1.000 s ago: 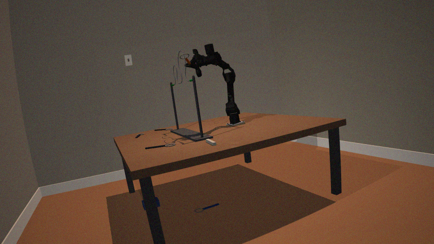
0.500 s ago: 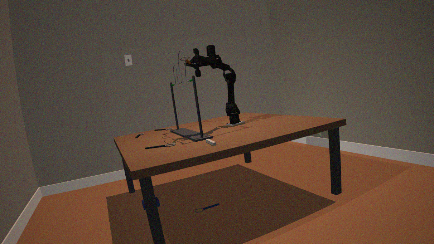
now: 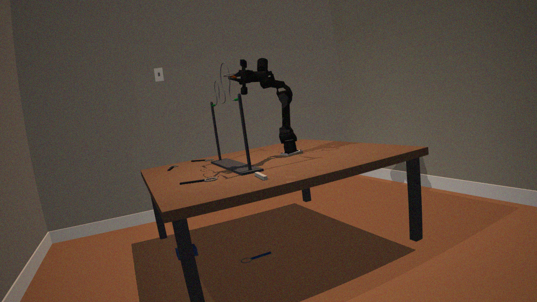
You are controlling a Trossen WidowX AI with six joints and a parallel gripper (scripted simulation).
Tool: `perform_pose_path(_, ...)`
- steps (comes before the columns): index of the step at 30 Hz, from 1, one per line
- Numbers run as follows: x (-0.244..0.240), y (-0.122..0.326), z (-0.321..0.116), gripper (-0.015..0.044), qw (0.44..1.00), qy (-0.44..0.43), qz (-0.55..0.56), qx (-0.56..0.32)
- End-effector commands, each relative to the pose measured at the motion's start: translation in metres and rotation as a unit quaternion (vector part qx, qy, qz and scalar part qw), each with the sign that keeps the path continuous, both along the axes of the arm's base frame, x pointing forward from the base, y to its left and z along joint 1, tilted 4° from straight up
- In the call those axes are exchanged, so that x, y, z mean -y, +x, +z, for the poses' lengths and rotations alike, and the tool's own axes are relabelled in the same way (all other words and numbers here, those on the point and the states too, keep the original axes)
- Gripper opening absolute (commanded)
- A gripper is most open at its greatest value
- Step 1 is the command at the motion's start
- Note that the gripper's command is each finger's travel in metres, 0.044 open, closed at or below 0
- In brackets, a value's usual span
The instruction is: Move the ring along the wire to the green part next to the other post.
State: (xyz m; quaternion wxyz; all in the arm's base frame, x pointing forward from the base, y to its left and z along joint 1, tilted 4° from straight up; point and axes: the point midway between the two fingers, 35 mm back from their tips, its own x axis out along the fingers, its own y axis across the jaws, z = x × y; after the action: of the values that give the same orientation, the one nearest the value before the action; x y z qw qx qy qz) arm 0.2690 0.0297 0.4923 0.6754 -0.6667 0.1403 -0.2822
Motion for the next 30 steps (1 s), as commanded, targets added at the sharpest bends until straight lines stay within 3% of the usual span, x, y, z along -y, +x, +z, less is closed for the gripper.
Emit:
perform_pose_path(1,-0.001,0.000,0.001,-0.0150,1.000,-0.024,0.000,-0.002)
perform_pose_path(30,-0.003,-0.001,0.014,-0.0150,0.979,-0.201,-0.018,-0.020)
